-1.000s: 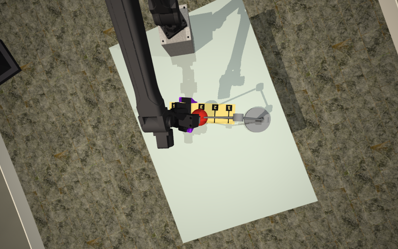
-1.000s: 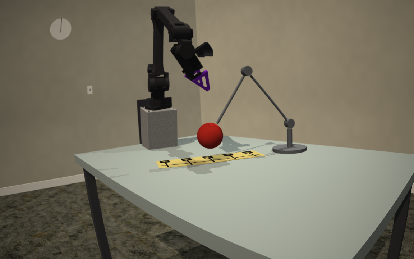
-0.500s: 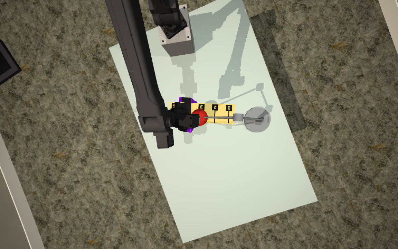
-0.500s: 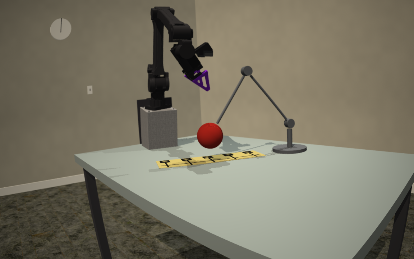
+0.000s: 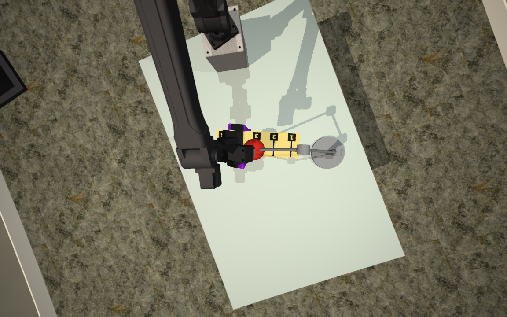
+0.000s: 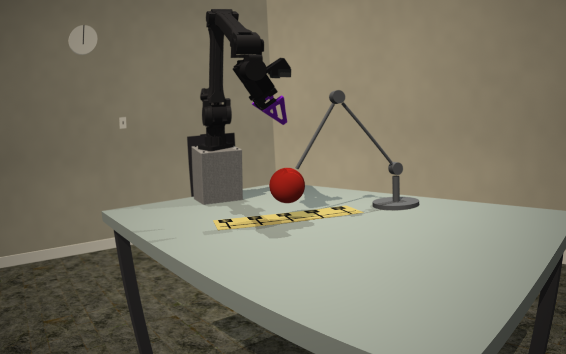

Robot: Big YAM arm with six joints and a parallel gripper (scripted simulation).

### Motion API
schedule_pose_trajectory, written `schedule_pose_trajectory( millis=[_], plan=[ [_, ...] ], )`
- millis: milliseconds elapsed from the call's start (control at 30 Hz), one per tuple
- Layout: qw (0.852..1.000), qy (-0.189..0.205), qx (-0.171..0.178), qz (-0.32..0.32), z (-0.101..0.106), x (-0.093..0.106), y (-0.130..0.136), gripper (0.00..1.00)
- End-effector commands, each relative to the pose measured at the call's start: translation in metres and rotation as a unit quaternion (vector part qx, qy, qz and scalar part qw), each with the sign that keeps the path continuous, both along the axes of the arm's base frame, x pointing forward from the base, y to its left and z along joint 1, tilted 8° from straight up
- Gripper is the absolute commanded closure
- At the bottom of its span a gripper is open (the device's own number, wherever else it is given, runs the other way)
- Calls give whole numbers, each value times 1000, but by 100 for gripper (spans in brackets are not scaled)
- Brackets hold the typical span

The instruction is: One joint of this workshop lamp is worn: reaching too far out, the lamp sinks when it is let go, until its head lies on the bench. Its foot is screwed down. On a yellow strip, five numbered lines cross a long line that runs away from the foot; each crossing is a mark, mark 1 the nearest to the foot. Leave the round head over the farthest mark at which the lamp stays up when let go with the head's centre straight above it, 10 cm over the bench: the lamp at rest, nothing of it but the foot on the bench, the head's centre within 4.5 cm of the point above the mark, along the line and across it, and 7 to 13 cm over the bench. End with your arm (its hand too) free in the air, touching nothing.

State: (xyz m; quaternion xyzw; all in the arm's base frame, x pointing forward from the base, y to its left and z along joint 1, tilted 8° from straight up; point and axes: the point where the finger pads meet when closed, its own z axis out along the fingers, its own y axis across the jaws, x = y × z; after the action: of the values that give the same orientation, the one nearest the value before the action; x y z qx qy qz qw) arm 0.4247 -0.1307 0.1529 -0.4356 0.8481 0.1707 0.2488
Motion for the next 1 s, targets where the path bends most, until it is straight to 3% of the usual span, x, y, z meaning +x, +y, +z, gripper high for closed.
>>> schedule_pose_trajectory(
  millis=[0,600,967],
  plan=[
    [1000,-5,-2,0,4,1,-1,0],
    [1000,-5,-2,0,4,1,-1,0],
    [995,-39,-87,-2,9,16,6,0]
  ],
)
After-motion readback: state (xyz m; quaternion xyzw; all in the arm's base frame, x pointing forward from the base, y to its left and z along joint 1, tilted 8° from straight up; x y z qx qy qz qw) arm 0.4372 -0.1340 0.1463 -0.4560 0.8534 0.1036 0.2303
